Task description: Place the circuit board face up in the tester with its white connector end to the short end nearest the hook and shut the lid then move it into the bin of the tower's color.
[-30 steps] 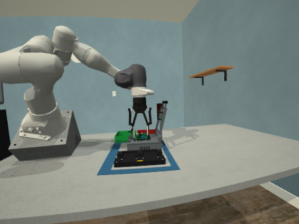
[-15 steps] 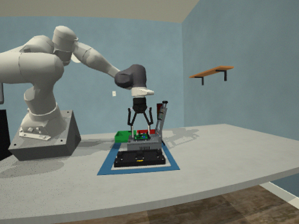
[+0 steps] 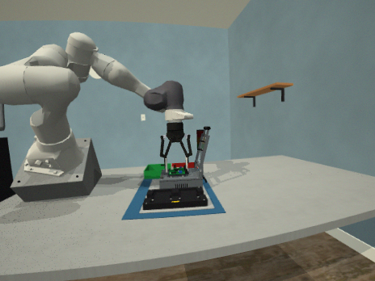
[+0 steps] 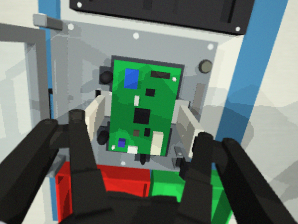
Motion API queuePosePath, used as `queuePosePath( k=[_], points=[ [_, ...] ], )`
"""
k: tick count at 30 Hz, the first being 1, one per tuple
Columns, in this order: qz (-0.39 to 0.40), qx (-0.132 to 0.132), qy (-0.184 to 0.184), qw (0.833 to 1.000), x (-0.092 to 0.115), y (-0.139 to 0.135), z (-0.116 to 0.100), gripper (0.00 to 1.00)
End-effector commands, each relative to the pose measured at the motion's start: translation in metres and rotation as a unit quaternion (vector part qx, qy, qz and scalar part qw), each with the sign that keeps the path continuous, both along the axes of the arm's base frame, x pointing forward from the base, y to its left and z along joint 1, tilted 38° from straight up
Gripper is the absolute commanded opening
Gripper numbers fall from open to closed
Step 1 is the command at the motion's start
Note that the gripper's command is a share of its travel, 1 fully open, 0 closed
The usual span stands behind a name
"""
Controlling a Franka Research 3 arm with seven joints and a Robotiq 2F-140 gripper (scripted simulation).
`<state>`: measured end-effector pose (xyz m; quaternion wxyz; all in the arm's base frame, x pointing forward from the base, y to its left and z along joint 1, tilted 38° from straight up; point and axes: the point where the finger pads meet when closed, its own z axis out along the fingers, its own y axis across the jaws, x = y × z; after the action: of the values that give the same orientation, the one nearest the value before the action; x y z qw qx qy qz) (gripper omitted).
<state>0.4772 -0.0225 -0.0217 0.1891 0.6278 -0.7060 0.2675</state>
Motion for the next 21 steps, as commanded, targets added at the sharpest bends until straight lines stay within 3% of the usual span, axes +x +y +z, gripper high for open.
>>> queuePosePath(
  k=[1,21],
  points=[
    [0.001,0.000,0.000,1.000,0.0006,-0.0006,-0.0006,0.58],
    [0.001,0.000,0.000,1.000,0.0003,0.0016,0.0021,0.58]
  ],
)
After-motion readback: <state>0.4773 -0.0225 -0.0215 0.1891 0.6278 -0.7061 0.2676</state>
